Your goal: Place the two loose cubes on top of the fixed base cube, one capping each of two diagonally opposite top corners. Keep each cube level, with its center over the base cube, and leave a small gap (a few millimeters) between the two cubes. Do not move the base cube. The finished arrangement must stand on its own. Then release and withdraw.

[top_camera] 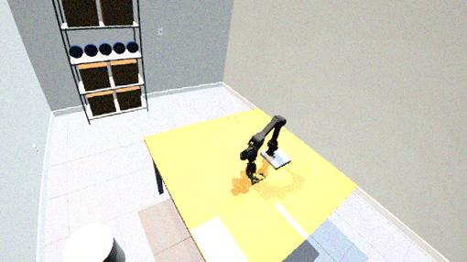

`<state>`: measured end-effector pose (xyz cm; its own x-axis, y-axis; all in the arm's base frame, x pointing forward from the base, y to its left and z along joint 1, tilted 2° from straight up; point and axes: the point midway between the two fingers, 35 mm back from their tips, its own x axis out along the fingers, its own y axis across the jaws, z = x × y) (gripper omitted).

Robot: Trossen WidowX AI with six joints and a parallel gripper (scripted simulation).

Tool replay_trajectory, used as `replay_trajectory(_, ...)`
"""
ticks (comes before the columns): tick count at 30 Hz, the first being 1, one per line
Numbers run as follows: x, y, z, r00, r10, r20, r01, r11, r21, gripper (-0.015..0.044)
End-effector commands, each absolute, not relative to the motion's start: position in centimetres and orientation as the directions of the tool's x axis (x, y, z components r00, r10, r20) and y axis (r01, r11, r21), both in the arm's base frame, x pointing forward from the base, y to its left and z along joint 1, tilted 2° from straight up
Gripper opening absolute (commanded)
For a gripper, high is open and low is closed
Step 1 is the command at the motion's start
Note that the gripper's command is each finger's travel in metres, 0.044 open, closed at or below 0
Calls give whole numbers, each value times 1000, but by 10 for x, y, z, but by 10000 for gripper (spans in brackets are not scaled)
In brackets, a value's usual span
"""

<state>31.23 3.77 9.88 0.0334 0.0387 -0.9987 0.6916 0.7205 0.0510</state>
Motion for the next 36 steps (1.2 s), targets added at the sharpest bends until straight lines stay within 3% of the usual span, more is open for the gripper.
replay_trajectory(1,313,38,107,39,39,-998,689,722,56,205)
replay_trajectory(23,312,36,142,39,39,-998,689,722,55,205)
replay_trajectory(30,308,46,142,35,38,-999,684,728,52,389)
replay_trajectory(36,293,96,144,41,41,-998,659,750,58,400)
